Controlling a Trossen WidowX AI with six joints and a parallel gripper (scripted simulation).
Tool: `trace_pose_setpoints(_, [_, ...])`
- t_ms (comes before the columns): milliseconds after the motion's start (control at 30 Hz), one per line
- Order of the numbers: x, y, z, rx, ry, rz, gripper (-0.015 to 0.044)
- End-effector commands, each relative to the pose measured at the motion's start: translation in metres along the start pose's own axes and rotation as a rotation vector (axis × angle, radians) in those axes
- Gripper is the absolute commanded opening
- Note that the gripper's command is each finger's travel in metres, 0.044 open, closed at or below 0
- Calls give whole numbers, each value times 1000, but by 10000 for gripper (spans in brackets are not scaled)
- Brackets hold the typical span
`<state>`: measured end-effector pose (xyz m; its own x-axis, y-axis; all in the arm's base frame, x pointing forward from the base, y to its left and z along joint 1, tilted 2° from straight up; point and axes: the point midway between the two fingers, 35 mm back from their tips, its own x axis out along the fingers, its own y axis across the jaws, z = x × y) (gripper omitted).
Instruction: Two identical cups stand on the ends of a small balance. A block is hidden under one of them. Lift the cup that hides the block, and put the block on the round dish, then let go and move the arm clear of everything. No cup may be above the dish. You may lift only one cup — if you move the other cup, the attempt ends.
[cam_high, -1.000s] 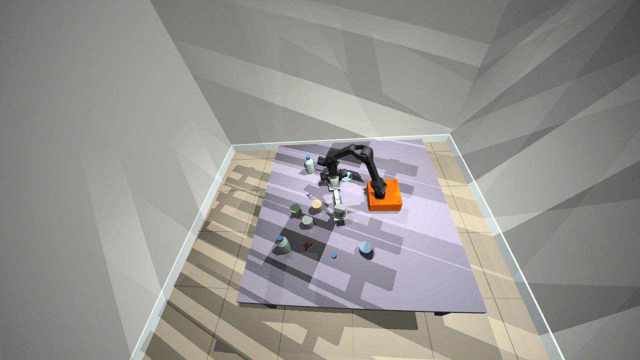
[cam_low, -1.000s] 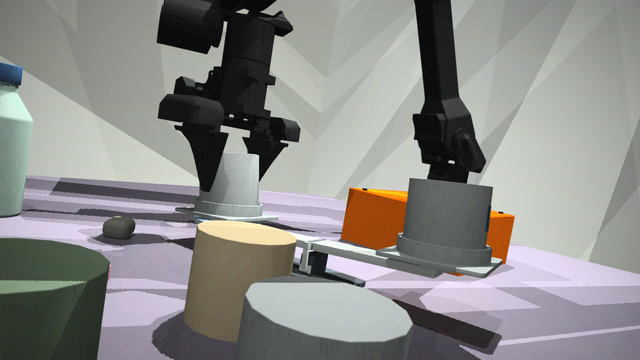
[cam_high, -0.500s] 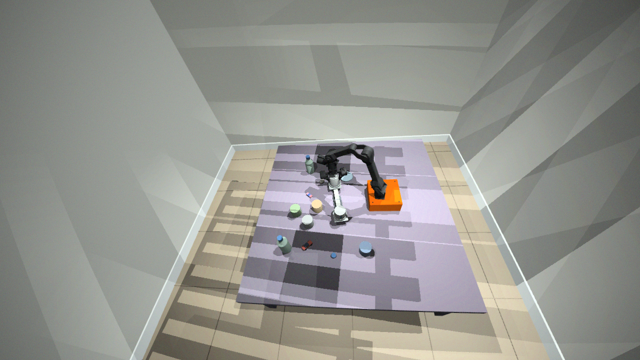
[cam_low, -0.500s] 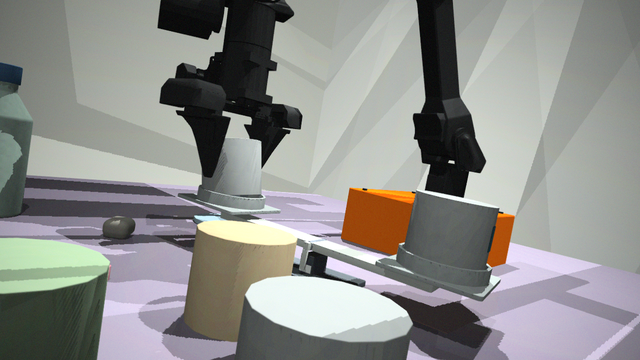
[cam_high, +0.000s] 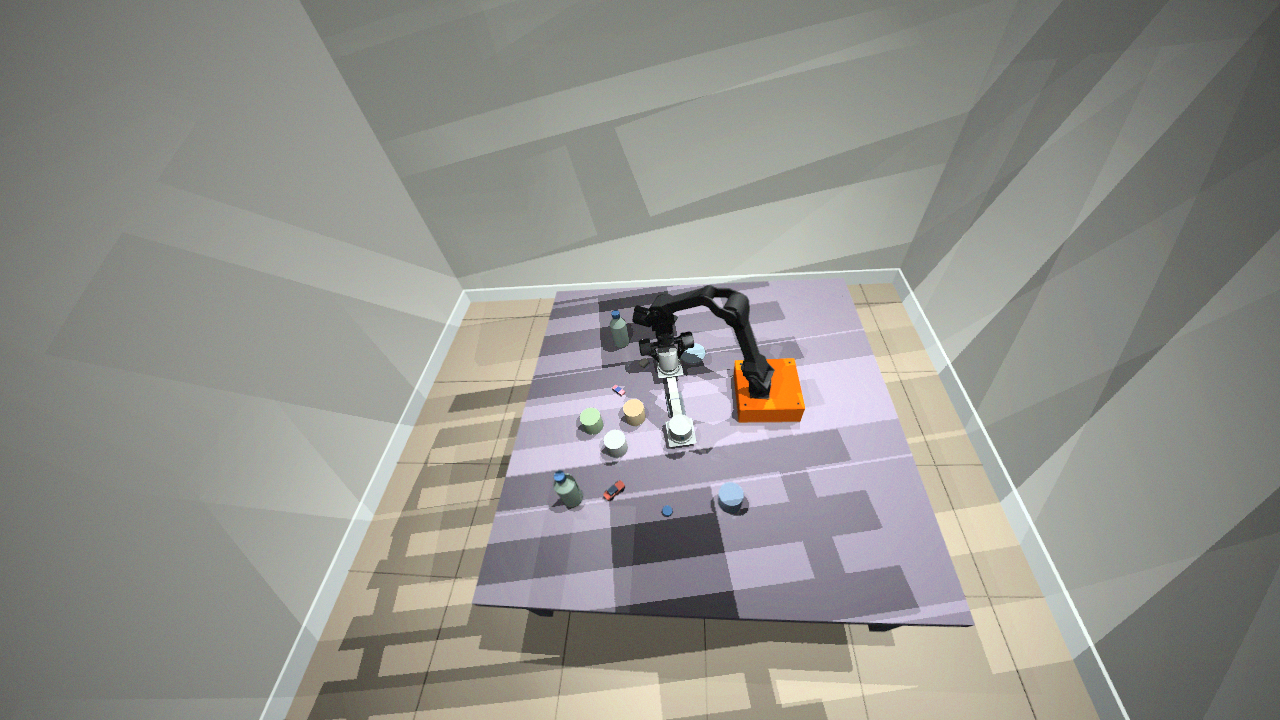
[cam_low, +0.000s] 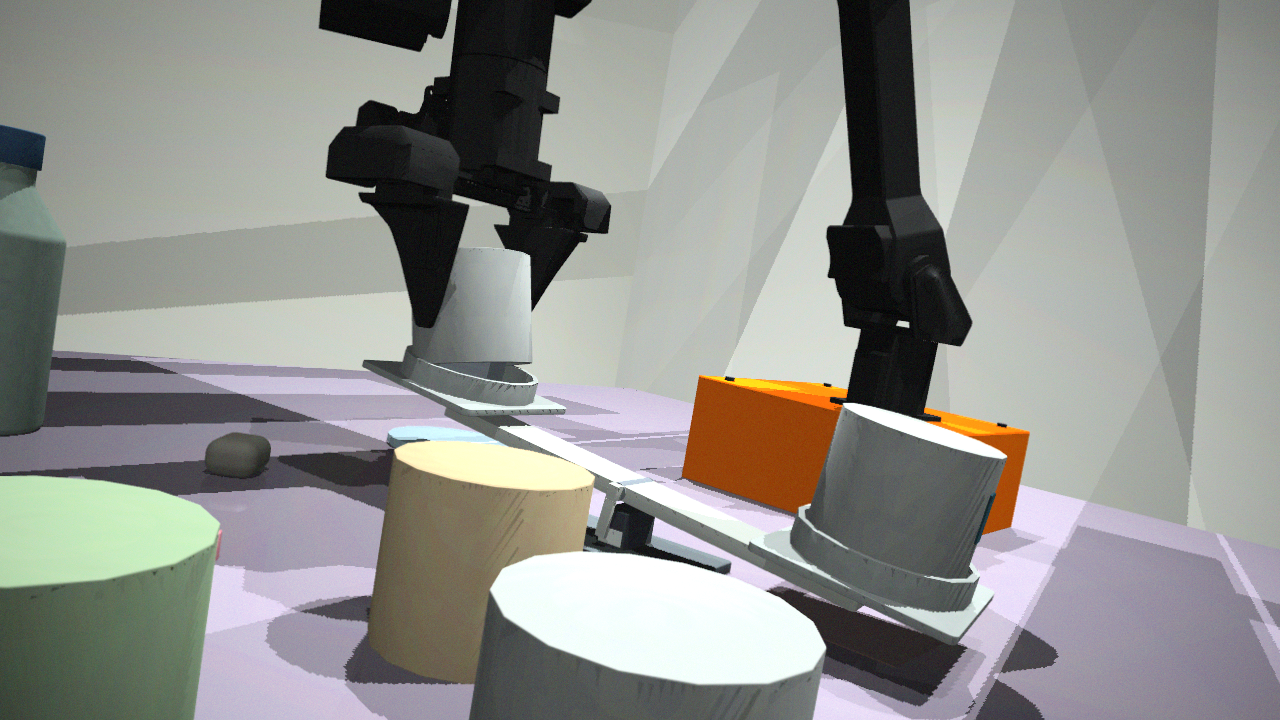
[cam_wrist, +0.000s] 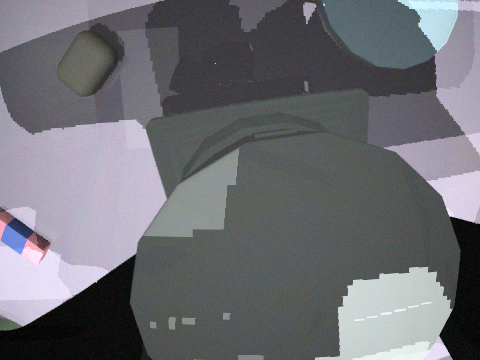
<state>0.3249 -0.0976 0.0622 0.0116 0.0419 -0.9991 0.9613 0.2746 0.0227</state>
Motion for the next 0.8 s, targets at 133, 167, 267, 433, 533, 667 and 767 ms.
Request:
trace_pose_setpoints(133, [-18,4,7,1,-33,21,0])
trace_pose_setpoints(167, [-20,4,7,1,-33,21,0])
trace_pose_setpoints(267, [-23,4,7,1,-33,21,0])
trace_pose_setpoints(433, [-30,3,7,1,-33,21,0])
trace_pose_setpoints(533, [-34,3,6,1,-33,21,0])
trace_pose_setpoints(667, [-39,3,6,1,-33,21,0])
trace_pose_setpoints(767, [-43,2,6,1,-33,21,0])
